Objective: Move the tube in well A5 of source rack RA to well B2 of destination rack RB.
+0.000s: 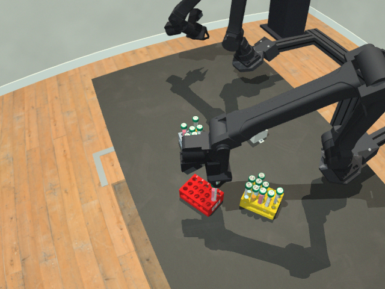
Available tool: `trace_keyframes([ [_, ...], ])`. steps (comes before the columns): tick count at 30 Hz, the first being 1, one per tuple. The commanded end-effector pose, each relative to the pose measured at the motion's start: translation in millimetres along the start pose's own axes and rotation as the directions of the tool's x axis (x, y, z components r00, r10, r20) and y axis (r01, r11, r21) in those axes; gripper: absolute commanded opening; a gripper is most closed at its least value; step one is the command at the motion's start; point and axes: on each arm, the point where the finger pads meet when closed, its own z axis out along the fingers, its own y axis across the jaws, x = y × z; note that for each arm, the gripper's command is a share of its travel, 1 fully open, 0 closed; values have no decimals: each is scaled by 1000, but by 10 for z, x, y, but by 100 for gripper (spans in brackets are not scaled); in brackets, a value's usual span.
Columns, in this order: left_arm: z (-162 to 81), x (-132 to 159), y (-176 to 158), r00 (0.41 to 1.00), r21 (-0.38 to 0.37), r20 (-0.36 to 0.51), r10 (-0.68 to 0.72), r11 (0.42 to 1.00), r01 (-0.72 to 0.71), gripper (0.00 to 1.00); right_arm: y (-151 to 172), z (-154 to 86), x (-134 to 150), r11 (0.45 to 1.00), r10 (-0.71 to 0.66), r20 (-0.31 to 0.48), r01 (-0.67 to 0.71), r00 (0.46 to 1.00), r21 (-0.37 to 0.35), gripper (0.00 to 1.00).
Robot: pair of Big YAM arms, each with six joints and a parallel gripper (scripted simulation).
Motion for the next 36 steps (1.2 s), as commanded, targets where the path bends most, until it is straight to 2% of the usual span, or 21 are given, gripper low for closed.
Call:
trace_keyframes([
  [1, -56, -82, 24, 1000, 1, 21, -6, 1000, 6, 0, 71, -54, -20, 1000, 10, -3, -10, 1000, -15, 30],
  [5, -56, -81, 25, 1000, 1, 21, -6, 1000, 6, 0, 71, -54, -20, 1000, 10, -3, -10, 1000, -15, 30],
  [6, 28, 12, 59, 1000, -2, 7, -3, 1000, 3, 0, 71, -54, -20, 1000, 10, -3, -10, 1000, -15, 30],
  [12, 111, 34, 44, 1000, -4, -11, -7, 1000, 7, 0, 71, -54, -20, 1000, 10, -3, -10, 1000, -15, 30],
  [24, 172, 30, 40, 1000, -3, -11, -3, 1000, 3, 0, 71, -54, -20, 1000, 10, -3, -10, 1000, -15, 30],
  [27, 165, 26, 43, 1000, -3, -7, -3, 1000, 3, 0, 71, -54, -20, 1000, 10, -3, -10, 1000, -15, 30],
  [28, 96, -1, 52, 1000, -2, 13, -9, 1000, 9, 0, 71, -54, -20, 1000, 10, -3, -10, 1000, -15, 30],
  [36, 223, 32, 39, 1000, -3, -11, -2, 1000, 2, 0, 71, -54, -20, 1000, 10, -3, -10, 1000, -15, 30],
])
